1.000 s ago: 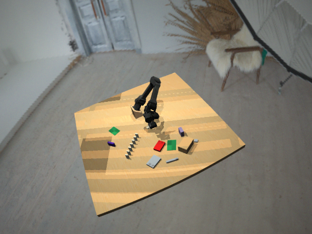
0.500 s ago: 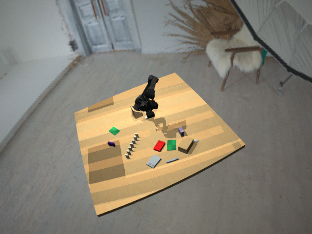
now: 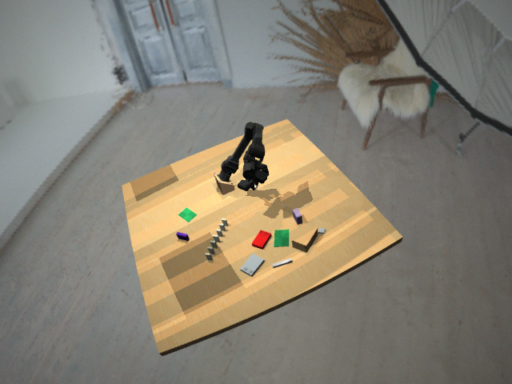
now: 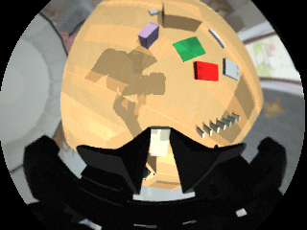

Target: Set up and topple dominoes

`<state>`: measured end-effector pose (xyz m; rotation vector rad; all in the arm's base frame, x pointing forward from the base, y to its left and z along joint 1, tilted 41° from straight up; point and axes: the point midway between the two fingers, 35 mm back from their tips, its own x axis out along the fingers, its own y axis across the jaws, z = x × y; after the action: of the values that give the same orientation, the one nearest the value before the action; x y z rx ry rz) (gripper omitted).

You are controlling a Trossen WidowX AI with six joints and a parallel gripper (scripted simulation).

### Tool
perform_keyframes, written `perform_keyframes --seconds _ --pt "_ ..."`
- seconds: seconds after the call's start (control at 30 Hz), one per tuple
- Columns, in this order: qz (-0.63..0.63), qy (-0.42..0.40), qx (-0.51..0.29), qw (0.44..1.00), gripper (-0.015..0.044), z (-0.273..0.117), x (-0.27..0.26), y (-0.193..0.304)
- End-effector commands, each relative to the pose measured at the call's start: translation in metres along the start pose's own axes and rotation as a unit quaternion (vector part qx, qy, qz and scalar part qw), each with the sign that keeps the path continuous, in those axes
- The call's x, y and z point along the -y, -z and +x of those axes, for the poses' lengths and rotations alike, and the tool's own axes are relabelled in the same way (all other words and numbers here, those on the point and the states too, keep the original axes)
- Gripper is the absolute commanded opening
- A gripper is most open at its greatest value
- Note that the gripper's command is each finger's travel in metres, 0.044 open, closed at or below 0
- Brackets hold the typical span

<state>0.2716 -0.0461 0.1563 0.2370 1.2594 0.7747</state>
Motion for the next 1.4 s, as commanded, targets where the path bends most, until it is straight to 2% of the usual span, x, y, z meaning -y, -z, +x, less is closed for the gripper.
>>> perform_keyframes --seconds 0.0,0.13,0.57,0.97,1.37 --pt "0.274 -0.001 0.007 0.962 0.0107 -0.004 -0.031 -0.018" --pt "0.374 -0.004 0.007 0.928 0.0107 -0.004 -0.042 -0.023" --pt "0.371 0.004 0.006 0.929 0.0107 -0.002 -0.042 -0.022" --pt "0.324 0.135 0.012 0.936 0.0107 0.028 -0.033 -0.011" --pt "0.279 0.252 0.068 0.924 0.0107 0.046 -0.024 -0.01"
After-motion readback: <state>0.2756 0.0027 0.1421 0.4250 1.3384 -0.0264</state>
